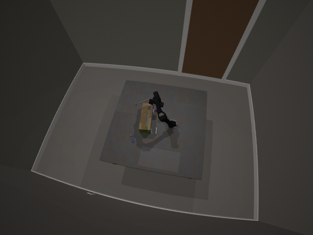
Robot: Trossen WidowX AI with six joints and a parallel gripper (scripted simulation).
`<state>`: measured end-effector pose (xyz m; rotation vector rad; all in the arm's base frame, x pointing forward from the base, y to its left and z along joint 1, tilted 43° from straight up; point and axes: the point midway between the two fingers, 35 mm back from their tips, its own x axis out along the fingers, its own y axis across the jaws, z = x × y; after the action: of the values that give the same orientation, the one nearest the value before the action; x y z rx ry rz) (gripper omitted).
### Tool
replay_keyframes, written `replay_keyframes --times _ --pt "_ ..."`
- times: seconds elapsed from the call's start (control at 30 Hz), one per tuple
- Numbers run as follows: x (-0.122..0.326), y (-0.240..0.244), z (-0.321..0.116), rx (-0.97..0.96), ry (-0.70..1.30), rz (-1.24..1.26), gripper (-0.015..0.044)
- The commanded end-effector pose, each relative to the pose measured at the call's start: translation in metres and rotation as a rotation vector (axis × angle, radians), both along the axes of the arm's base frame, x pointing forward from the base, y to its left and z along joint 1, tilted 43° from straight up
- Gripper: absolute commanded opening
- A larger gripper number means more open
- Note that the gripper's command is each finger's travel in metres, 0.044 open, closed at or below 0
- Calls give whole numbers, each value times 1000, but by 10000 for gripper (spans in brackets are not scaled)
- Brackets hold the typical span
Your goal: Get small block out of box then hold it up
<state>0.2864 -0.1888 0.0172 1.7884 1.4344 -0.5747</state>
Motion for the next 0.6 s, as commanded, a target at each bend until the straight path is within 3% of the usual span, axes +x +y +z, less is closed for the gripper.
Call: replay_keyframes --times 0.0,0.37,0.57 --pt "-5 -12 -12 369 533 -695 285" --pt "-8 -18 -15 582 877 -1074 285" --pt "-8 -18 -15 588 886 -1084 285"
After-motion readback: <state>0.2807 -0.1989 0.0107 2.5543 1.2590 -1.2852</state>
